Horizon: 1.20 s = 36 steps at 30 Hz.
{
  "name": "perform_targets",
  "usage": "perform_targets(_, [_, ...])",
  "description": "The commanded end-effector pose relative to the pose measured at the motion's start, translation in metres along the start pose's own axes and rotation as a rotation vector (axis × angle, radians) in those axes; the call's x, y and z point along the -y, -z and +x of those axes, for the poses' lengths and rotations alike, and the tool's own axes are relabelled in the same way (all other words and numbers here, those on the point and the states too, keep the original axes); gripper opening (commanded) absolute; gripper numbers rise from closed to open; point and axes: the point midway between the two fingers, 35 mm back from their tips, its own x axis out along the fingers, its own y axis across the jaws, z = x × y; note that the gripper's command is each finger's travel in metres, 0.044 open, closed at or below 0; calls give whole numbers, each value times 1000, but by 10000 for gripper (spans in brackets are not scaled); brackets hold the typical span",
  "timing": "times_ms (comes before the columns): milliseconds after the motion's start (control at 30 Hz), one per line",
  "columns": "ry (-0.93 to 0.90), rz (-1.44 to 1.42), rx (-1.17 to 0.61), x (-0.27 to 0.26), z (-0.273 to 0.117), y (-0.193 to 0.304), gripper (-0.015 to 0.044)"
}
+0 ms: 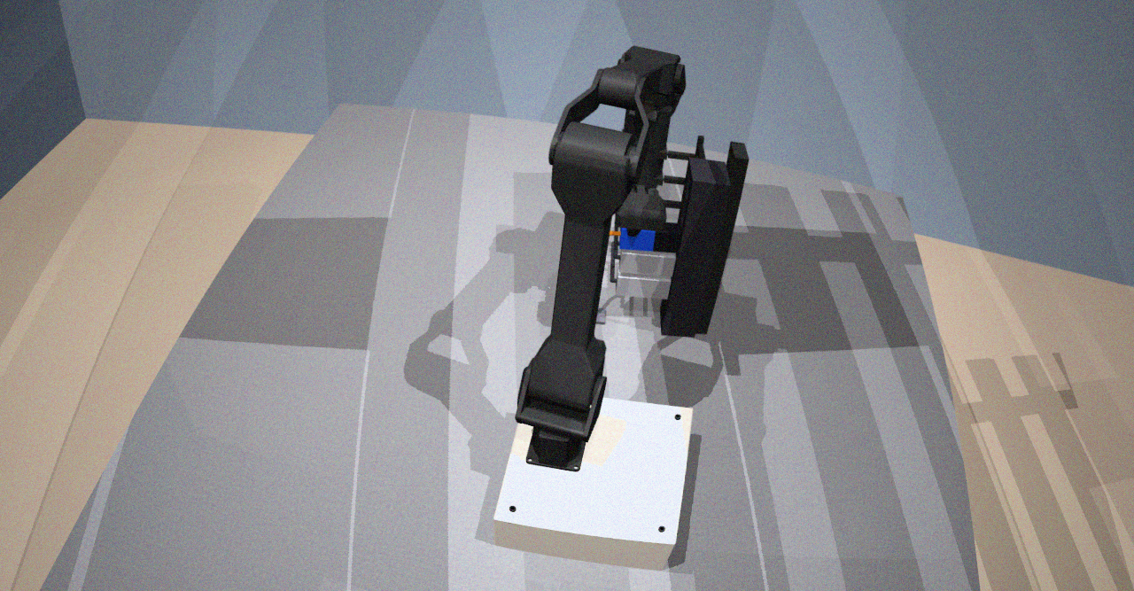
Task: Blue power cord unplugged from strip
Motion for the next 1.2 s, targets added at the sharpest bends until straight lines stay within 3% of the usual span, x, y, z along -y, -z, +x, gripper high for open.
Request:
perform_targets(0, [3, 1, 0, 1, 0, -3, 0])
perform_targets(1100, [0, -1, 2, 2, 0, -57, 0])
perform_targets(1167, [-1, -2, 2, 1, 1, -50, 53])
